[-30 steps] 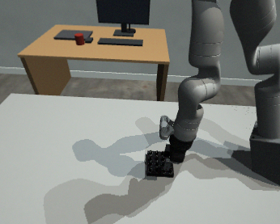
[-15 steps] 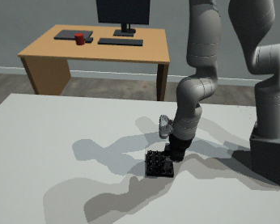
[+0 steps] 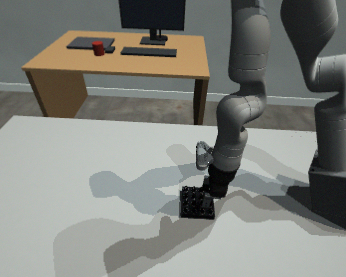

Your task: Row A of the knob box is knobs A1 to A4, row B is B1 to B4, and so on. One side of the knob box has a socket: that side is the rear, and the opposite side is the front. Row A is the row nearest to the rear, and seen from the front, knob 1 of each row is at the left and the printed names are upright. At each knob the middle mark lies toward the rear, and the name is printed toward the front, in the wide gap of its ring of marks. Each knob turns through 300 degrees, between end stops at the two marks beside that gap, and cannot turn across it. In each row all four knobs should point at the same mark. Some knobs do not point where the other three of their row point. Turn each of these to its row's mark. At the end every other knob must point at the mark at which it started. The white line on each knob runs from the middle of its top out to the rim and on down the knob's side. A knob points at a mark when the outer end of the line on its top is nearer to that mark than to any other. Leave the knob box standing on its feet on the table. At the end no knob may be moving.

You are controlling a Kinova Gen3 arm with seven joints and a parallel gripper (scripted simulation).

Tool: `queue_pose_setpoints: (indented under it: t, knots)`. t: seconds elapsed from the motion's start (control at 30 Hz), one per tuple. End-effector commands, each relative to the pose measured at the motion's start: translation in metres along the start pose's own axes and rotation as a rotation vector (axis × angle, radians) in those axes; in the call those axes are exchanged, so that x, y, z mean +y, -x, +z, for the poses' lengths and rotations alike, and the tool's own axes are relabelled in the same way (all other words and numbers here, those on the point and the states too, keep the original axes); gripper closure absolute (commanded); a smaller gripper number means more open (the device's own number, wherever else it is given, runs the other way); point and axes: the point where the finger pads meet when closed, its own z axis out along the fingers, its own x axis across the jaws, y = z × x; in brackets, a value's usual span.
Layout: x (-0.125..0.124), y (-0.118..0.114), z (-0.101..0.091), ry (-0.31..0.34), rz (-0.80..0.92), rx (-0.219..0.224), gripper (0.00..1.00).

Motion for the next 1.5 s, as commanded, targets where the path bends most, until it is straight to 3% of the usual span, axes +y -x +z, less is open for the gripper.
queue_pose_setpoints:
  t: [0.0,1.47]
  knots:
    - [0.0,-0.001,0.0,0.0,0.003,0.0,0.0]
    - [0.002,-0.018,0.007,0.023,-0.028,0.002,0.0]
